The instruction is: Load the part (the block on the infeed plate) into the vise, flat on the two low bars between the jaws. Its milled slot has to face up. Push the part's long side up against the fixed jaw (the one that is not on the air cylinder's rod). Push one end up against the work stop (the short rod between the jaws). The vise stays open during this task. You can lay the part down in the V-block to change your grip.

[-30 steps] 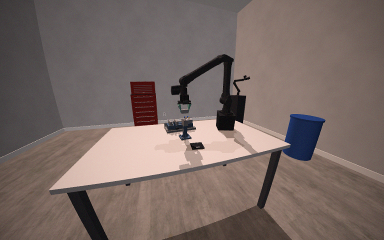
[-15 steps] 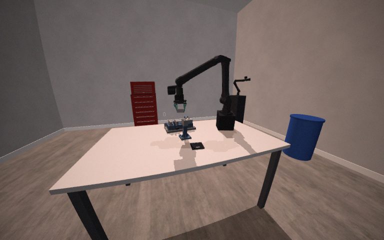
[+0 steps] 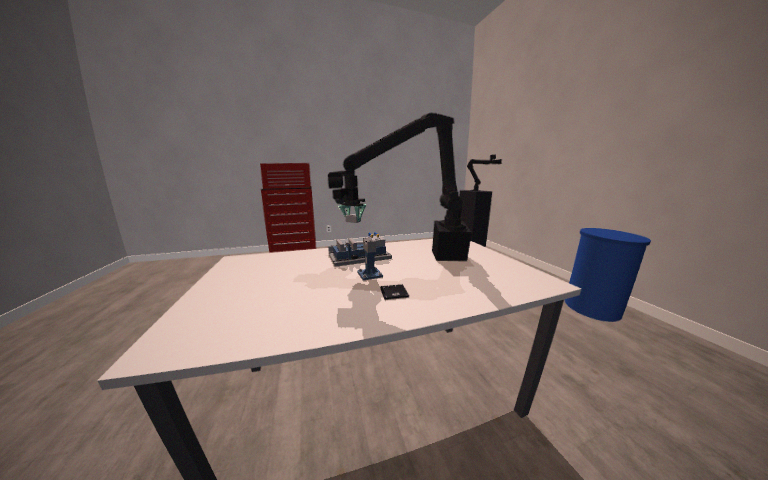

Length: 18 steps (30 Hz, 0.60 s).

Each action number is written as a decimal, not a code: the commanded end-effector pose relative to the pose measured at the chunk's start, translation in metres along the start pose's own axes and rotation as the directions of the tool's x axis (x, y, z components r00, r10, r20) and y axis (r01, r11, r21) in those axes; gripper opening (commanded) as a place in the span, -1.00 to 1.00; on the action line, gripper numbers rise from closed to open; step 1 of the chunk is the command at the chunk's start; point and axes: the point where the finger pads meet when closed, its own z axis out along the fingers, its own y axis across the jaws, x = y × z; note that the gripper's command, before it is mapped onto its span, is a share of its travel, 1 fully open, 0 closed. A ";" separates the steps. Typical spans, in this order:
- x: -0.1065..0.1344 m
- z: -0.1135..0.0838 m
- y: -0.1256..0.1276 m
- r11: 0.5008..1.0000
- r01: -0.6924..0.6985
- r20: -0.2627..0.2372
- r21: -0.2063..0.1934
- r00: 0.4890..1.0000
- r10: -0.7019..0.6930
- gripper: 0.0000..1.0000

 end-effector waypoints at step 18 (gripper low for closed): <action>0.042 -0.028 -0.097 0.847 -0.530 0.057 0.028 0.847 0.528 -1.00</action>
